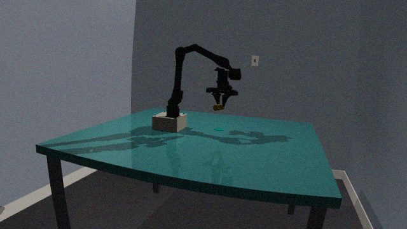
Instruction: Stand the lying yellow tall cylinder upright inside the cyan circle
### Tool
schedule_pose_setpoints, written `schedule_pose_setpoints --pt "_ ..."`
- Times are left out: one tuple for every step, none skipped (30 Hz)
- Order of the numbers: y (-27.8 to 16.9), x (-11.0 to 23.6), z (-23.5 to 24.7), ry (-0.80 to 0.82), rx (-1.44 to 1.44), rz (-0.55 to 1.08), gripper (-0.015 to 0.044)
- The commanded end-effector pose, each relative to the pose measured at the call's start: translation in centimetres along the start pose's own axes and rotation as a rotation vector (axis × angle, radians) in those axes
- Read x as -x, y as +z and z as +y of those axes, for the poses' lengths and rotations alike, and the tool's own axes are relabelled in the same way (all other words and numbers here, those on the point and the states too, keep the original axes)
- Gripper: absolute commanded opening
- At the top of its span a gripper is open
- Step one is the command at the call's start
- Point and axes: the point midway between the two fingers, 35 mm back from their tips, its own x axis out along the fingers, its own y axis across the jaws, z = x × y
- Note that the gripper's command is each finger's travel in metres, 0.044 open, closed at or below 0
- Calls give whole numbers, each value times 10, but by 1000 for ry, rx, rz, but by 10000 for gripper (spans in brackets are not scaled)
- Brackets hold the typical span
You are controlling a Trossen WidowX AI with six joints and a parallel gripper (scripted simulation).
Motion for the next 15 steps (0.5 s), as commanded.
schedule_pose_setpoints --pt "10 2 9 -2 -17 -4 105" --pt "12 3 12 -2 -21 -4 105" --pt "14 3 14 -1 -25 -4 105" --pt "15 3 15 -1 -27 -4 105" --pt "16 3 15 -1 -28 -4 105" --pt "16 3 15 -1 -28 -5 105" --pt "16 2 15 0 -30 -9 105" --pt "16 1 15 2 -33 -15 105" --pt "17 0 15 4 -36 -22 105" --pt "17 0 14 6 -40 -29 105" --pt "18 -1 14 9 -43 -36 105" --pt "18 -2 14 11 -46 -44 105" --pt "19 -3 13 13 -50 -51 105" --pt "19 -4 13 15 -53 -58 105" --pt "20 -5 13 17 -56 -65 105"
